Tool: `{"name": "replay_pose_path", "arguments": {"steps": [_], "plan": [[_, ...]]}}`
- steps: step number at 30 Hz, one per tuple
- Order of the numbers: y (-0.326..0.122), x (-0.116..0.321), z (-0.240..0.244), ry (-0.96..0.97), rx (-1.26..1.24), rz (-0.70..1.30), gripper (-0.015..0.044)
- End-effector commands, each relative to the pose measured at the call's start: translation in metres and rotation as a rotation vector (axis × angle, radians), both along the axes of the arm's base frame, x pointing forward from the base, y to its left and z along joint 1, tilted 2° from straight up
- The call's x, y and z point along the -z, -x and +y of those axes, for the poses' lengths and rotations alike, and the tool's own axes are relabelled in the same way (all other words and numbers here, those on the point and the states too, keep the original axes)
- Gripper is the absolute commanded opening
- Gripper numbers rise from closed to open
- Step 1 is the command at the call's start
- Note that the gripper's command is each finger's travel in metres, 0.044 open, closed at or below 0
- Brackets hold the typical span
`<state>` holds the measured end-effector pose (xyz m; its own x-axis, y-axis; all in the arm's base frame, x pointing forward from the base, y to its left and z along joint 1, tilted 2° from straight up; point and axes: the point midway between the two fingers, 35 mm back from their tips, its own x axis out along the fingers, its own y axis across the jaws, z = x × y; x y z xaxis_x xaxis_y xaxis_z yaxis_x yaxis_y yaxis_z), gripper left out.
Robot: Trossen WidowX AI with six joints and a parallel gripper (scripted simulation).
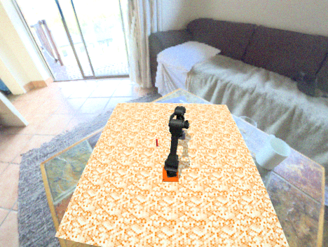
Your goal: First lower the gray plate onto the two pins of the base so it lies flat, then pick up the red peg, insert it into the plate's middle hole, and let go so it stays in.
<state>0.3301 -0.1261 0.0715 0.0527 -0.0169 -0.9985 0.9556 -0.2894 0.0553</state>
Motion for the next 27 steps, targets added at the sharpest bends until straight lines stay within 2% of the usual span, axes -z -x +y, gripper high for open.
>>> {"name": "replay_pose_path", "arguments": {"steps": [1,7,13,19,27], "plan": [[-0.004,-0.028,-0.002,0.003,0.000,-0.012,0.0440],[0.003,-0.105,0.000,-0.004,0.002,-0.006,0.0440],[0.001,-0.114,0.001,-0.004,-0.004,-0.006,0.0440],[0.014,-0.115,0.088,0.000,-0.217,-0.001,0.0440],[0.071,-0.108,0.190,0.009,-0.532,0.003,0.0440]]}}
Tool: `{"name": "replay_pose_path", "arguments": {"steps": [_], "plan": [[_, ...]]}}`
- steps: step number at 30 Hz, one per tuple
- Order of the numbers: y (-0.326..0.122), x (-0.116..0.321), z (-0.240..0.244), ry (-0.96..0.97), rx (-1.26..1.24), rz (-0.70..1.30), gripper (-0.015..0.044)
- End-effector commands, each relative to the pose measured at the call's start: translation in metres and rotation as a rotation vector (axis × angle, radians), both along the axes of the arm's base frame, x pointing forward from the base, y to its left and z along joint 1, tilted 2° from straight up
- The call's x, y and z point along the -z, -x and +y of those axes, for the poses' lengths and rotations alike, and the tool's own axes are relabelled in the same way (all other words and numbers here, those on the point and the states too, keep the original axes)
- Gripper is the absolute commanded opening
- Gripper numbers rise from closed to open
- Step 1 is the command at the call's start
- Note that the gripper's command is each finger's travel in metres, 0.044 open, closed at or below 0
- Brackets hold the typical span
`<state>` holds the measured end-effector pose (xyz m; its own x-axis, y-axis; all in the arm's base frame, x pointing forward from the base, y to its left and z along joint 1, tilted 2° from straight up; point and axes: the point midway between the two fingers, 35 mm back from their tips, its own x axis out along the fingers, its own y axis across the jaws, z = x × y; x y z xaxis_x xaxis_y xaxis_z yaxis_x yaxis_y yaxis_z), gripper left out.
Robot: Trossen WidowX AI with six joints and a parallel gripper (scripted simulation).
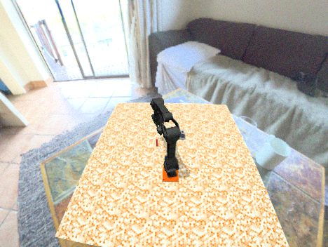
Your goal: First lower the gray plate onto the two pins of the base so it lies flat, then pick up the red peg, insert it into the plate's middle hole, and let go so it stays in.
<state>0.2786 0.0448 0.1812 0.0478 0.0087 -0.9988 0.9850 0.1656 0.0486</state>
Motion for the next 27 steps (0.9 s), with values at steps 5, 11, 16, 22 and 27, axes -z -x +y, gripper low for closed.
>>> {"name": "replay_pose_path", "arguments": {"steps": [5,11,16,22,27], "plan": [[0.025,0.010,0.025,0.010,-0.096,-0.006,0.0440],[0.026,0.035,0.024,0.011,-0.096,-0.006,0.0440],[0.026,0.049,0.024,0.011,-0.096,-0.006,0.0440],[0.025,0.057,0.024,0.011,-0.096,-0.006,0.0440],[0.024,0.065,0.024,0.011,-0.096,-0.006,0.0440]]}}
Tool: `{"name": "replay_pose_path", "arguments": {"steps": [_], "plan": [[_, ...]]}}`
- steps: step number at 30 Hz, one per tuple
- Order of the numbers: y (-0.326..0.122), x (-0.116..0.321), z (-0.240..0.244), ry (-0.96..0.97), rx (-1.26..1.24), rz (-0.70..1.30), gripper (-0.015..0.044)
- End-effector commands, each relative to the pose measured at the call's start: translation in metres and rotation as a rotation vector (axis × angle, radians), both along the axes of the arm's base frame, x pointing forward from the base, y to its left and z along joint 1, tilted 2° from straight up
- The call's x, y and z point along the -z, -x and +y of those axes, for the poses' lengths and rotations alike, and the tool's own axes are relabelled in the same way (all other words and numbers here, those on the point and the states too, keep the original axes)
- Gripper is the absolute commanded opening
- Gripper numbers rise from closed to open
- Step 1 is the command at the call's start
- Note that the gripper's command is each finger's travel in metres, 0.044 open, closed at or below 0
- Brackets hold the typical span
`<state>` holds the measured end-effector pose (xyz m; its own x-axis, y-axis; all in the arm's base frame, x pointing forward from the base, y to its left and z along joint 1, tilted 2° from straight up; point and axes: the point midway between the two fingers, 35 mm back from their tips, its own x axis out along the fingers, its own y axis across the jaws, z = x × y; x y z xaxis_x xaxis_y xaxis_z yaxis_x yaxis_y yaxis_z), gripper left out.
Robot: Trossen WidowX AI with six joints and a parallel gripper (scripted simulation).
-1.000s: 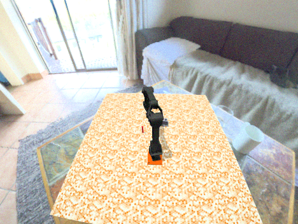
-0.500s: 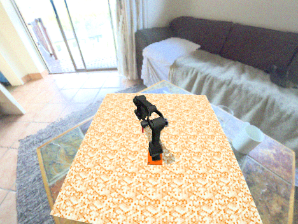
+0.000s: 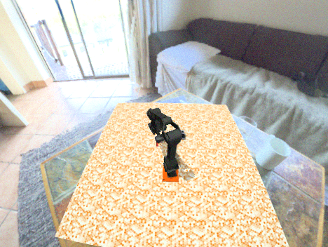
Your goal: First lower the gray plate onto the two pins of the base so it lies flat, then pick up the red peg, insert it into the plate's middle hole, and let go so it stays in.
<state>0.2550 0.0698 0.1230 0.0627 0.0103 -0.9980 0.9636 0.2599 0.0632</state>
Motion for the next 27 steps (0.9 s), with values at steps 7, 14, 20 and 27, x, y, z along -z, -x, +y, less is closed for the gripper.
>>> {"name": "replay_pose_path", "arguments": {"steps": [7,14,20,27], "plan": [[0.000,0.018,-0.001,0.007,0.000,0.009,0.0440],[-0.001,0.029,-0.001,0.007,0.000,0.009,0.0440],[0.000,0.039,-0.001,0.007,0.000,0.009,0.0440],[0.000,0.046,-0.001,0.007,0.000,0.009,0.0414]]}}
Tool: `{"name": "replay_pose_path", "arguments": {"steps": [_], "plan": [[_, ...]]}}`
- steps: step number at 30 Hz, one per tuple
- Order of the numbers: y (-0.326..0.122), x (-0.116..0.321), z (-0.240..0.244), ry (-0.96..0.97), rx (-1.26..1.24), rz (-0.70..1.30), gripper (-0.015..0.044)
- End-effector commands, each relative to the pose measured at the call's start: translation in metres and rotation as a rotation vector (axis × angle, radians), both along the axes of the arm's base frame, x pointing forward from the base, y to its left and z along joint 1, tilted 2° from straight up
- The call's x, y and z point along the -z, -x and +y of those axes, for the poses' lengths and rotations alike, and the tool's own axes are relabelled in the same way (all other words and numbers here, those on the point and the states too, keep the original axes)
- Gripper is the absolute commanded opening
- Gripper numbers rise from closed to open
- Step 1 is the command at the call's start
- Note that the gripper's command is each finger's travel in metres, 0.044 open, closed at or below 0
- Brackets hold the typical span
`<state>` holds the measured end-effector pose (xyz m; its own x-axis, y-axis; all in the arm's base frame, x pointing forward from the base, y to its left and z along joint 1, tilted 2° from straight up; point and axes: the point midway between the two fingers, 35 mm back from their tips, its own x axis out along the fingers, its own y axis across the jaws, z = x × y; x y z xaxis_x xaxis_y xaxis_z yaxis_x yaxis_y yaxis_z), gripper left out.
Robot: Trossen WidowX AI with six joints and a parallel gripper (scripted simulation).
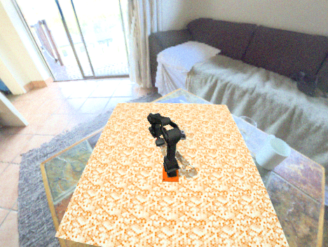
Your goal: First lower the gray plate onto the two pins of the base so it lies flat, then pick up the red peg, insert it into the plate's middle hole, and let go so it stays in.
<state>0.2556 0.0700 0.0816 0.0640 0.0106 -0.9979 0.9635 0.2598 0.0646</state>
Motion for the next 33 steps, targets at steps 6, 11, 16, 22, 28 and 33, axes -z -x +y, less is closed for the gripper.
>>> {"name": "replay_pose_path", "arguments": {"steps": [6,11,16,22,28,33], "plan": [[0.001,0.005,-0.001,0.008,0.000,0.011,0.0256],[0.001,0.005,-0.001,0.008,0.000,0.011,0.0125],[0.001,0.005,-0.001,0.008,0.000,0.011,0.0033],[0.001,0.005,-0.001,0.008,0.000,0.011,0.0000],[-0.001,-0.006,0.000,0.008,0.000,0.011,0.0000],[-0.002,-0.021,0.000,0.008,0.000,0.010,0.0000]]}}
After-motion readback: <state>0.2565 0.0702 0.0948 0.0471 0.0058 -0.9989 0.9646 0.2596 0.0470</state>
